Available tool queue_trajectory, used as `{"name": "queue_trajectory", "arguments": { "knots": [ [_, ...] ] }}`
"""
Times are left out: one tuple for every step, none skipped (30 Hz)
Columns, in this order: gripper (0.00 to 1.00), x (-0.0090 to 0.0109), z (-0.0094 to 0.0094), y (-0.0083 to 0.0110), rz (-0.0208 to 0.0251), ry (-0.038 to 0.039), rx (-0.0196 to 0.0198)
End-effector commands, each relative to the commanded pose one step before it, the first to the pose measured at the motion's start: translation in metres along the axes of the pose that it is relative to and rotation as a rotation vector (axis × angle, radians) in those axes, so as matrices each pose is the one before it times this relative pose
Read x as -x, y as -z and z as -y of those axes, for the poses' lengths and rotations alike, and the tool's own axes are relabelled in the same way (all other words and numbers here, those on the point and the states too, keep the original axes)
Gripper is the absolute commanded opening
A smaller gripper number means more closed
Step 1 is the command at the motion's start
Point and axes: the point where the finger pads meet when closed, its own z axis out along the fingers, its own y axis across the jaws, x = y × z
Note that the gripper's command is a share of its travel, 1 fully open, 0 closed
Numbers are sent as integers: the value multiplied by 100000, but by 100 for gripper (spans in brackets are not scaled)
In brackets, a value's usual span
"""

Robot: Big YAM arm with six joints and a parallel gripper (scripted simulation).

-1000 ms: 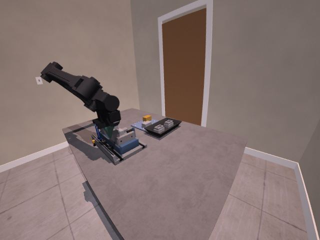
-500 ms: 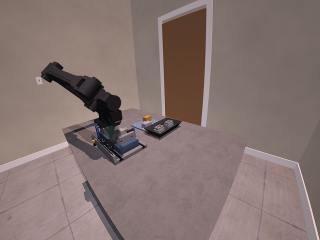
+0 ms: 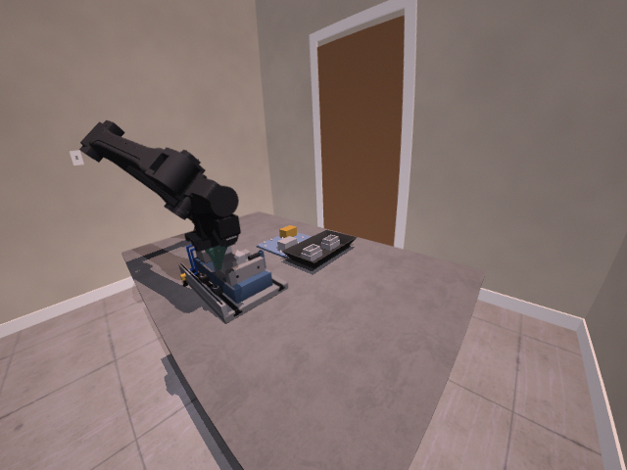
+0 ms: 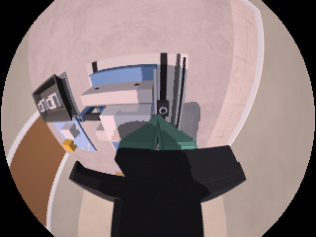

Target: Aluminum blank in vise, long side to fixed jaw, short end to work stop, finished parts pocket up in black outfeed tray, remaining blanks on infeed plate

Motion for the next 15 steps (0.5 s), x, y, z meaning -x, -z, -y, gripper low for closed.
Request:
{"name": "queue_trajectory", "arguments": {
  "knots": [
    [0,557,-2144,942,2943,1340,-59],
    [0,-1,-8,26,52,-46,5],
    [0,-1,-5,30,60,-53,6],
    [0,-1,-7,28,55,-48,6],
    [0,-1,-16,18,35,-31,5],
    [0,-1,-27,6,11,-10,4],
    [0,-1,-36,-5,-10,9,3],
    [0,-1,-42,-12,-24,21,2],
    [0,-1,-46,-16,-32,28,2],
    [0,-1,-45,-15,-30,27,2],
    [0,-1,-41,-12,-24,21,2],
    [0,-1,-37,-7,-14,12,2],
    [0,-1,-33,-2,-5,4,3],
    [0,0,-30,1,1,-1,3],
    [0,0,-28,3,6,-6,4]
  ]
}}
